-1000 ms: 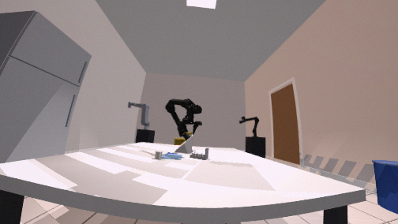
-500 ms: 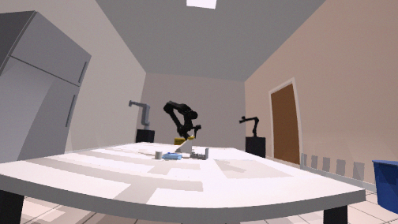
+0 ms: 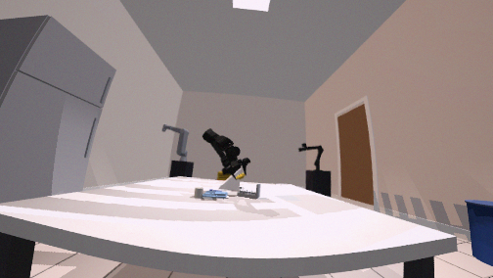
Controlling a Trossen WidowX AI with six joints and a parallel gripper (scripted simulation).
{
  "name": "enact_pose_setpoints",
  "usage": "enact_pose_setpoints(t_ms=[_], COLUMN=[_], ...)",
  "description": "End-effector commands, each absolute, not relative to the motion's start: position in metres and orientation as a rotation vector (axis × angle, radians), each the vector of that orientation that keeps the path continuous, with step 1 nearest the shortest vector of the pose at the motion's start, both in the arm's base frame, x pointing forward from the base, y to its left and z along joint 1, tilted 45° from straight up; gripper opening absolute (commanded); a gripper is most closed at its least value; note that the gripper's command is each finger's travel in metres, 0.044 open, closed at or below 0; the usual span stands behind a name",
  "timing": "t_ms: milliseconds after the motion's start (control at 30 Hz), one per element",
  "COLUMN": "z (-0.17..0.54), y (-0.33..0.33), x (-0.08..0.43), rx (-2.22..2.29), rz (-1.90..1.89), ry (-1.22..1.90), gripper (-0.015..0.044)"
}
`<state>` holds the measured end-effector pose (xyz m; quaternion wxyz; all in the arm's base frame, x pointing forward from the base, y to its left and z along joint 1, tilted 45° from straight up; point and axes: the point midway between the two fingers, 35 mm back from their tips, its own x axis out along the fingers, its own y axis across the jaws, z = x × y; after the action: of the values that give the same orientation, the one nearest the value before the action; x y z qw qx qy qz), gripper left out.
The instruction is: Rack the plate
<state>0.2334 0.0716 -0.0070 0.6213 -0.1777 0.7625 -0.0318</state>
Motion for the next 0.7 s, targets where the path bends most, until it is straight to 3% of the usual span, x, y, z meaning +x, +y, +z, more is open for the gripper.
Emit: enact_pose_setpoints(t_ms=[0, 667], z=[-0.015, -0.040], y=[0.067, 0.053], x=[0.231, 0.234], rx=[-0.400, -0.396], rz=[0.056, 0.609], ry=[1.772, 1.631], gripper=[0.0000, 0.0000])
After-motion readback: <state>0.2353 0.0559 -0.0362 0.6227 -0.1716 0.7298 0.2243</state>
